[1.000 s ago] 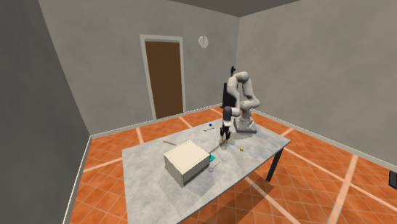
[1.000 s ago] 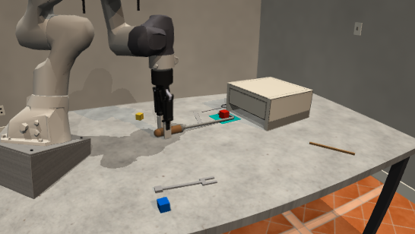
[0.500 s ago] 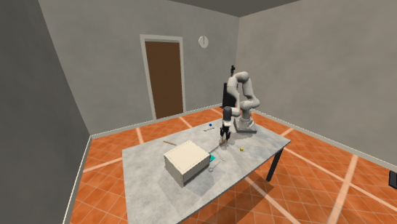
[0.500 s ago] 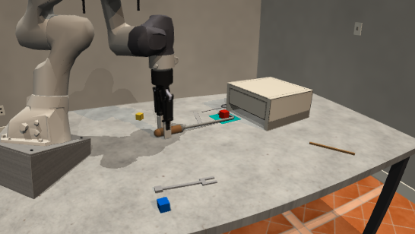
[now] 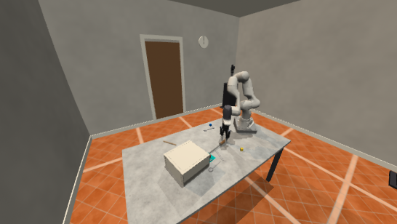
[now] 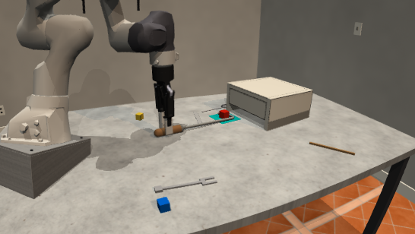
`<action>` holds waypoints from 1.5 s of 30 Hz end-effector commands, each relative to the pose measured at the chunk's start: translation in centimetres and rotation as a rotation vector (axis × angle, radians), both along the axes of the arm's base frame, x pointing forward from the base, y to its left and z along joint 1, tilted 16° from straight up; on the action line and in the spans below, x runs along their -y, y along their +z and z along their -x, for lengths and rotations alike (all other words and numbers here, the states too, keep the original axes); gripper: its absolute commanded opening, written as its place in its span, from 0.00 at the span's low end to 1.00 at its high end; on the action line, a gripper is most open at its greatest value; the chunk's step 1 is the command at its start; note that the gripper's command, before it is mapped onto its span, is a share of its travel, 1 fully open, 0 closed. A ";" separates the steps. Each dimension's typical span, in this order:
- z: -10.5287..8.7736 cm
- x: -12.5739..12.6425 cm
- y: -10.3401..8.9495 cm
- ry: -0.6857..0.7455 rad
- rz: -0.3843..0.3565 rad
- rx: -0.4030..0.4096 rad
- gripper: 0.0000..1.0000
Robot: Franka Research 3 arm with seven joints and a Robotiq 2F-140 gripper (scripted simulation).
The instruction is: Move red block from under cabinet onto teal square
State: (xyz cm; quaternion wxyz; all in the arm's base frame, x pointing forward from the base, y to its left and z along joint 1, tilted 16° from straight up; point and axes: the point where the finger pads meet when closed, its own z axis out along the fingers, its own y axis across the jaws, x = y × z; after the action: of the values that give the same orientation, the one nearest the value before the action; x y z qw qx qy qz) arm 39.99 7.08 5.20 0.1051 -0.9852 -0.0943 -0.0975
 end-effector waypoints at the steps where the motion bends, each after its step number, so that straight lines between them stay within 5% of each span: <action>1: 0.6 0.3 0.6 0.010 0.007 -0.012 0.33; 34: 2.6 3.1 12.8 0.010 0.007 -0.012 0.33; 45: 2.9 3.5 14.4 0.010 0.007 -0.012 0.33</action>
State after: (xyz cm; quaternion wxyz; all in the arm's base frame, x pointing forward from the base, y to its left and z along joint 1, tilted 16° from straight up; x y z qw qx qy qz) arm 37.68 3.90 19.52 0.1055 -0.9852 -0.0916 -0.0990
